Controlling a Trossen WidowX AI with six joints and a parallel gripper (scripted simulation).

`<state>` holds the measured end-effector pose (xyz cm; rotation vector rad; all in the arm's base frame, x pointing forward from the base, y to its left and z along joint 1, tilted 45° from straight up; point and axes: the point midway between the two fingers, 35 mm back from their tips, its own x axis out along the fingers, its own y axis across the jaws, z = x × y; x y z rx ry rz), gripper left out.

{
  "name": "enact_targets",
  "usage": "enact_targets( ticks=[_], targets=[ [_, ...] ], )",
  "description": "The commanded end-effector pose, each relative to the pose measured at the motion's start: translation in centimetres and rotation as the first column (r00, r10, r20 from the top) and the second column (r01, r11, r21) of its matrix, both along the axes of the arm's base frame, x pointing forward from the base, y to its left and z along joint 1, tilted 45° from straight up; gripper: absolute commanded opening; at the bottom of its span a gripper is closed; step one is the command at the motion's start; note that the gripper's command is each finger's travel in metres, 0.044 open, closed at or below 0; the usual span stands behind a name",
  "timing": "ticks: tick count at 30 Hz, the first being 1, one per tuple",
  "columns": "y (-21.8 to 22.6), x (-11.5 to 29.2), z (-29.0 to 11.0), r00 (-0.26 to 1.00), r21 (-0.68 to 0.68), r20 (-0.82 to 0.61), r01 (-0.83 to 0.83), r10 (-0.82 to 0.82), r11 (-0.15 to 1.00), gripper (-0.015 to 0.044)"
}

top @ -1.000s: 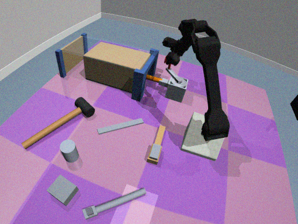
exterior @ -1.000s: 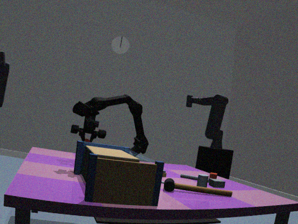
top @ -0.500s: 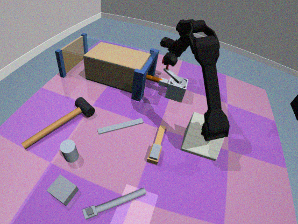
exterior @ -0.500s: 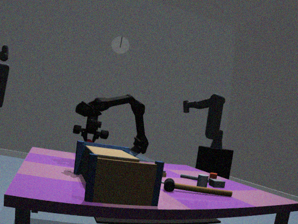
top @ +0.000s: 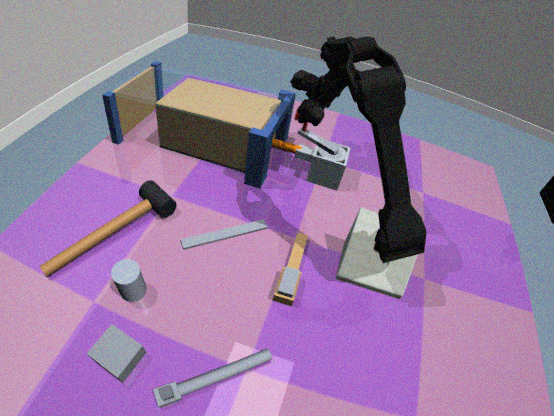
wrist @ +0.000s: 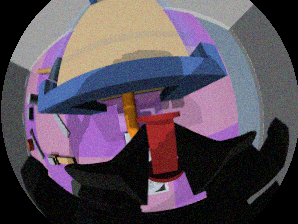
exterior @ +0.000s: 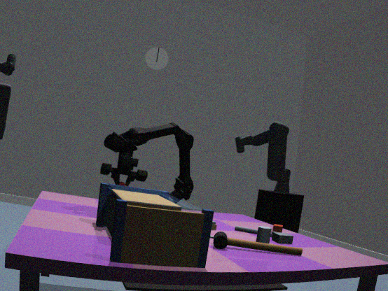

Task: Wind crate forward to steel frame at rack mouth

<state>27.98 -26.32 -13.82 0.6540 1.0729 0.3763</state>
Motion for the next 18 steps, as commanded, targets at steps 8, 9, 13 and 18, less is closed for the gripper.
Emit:
enact_targets(
  ticks=[8, 9, 13, 18],
  targets=[
    [2.1, 0.6, 1.5, 1.0, 0.039, -0.001, 0.001, -0.001, 0.999, 0.0],
    [2.2, 0.6, 1.6, 1.0, 0.039, -0.001, 0.001, -0.001, 0.999, 0.0],
    [2.5, 0.6, 1.9, 1.0, 0.039, -0.001, 0.001, 0.0, 0.999, 0.0],
    [3.0, 0.6, 2.3, 1.0, 0.04, -0.002, 0.001, 0.0, 0.999, 0.0]
  ],
)
